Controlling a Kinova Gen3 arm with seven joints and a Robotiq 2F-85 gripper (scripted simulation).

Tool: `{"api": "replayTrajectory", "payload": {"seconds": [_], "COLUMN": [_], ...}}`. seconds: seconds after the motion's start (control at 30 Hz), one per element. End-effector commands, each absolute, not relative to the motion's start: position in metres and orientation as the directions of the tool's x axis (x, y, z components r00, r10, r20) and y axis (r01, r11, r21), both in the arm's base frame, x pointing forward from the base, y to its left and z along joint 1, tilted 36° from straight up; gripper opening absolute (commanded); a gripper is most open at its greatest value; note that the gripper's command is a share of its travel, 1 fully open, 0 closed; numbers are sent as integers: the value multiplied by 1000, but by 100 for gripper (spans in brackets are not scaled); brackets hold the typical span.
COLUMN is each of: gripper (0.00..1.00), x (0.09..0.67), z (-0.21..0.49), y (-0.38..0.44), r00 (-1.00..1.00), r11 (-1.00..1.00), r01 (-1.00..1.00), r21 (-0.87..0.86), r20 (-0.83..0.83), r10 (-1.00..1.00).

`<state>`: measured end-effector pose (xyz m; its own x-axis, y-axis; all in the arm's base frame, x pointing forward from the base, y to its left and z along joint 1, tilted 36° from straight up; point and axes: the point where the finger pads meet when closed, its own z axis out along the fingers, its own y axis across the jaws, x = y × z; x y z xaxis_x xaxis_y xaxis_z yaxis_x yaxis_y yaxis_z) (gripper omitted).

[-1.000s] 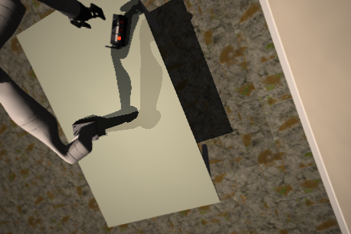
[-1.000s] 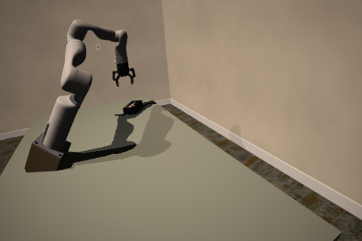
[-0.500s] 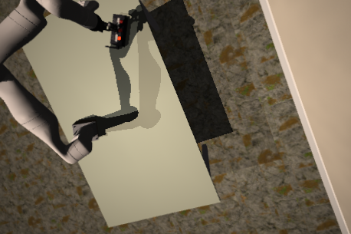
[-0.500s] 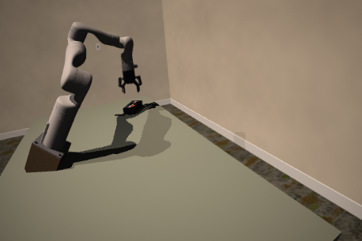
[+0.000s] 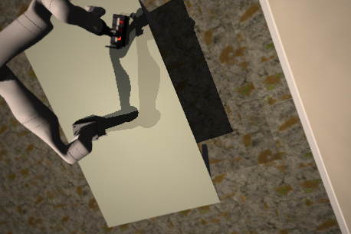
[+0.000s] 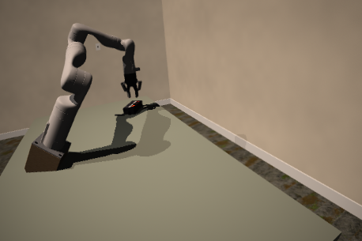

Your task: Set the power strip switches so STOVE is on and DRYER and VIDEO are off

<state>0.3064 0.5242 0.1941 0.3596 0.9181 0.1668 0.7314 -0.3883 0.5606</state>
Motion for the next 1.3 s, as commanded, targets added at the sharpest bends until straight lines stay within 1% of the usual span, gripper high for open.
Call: {"api": "replayTrajectory", "payload": {"seconds": [0.0,1.27], "gripper": [0,0], "x": [306,308], "z": [195,191], "y": [525,525], "r00": [358,358], "r11": [-388,-387], "r01": [732,735], "r21": [560,557], "r20": [168,166], "r10": [918,919]}}
